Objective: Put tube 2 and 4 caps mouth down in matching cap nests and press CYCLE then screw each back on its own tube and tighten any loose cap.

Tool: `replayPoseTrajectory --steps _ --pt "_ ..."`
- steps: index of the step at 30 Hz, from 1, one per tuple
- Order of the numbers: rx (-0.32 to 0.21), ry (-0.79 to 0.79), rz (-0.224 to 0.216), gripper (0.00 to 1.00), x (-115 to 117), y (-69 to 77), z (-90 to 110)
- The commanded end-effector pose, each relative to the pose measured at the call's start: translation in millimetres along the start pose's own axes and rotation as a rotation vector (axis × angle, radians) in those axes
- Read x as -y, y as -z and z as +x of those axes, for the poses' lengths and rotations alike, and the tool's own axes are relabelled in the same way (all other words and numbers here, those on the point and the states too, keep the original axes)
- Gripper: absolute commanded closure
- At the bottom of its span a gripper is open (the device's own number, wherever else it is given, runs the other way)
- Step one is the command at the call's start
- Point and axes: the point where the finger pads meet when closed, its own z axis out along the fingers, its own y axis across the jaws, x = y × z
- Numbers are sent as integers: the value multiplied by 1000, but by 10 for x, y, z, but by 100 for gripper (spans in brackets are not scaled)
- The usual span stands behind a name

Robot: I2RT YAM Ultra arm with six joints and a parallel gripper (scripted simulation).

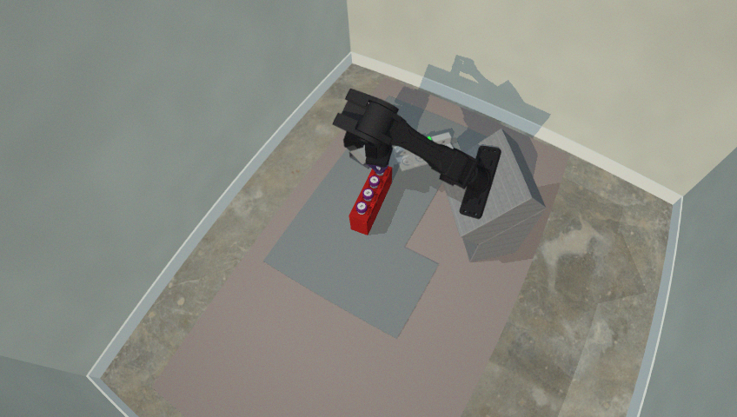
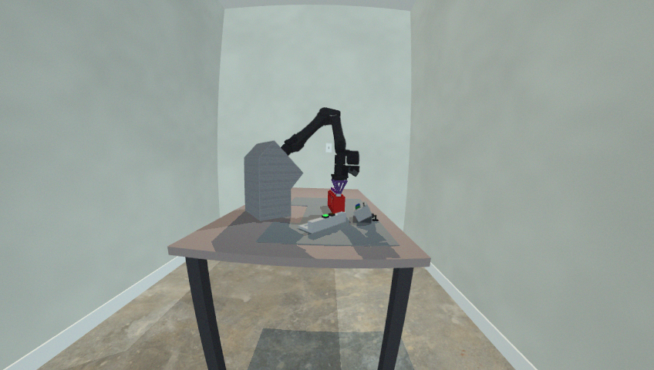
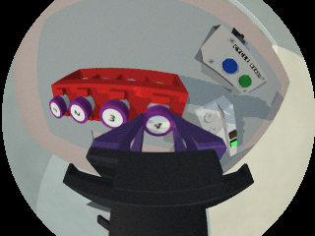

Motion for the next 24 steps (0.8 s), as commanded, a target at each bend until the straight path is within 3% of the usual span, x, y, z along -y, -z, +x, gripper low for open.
replayPoseTrajectory --steps 1,15,24 --pt "11 -87 6 100 28 25 -34" --pt "13 -553 4 100 28 18 -34" --pt "13 -705 3 100 28 16 -34"
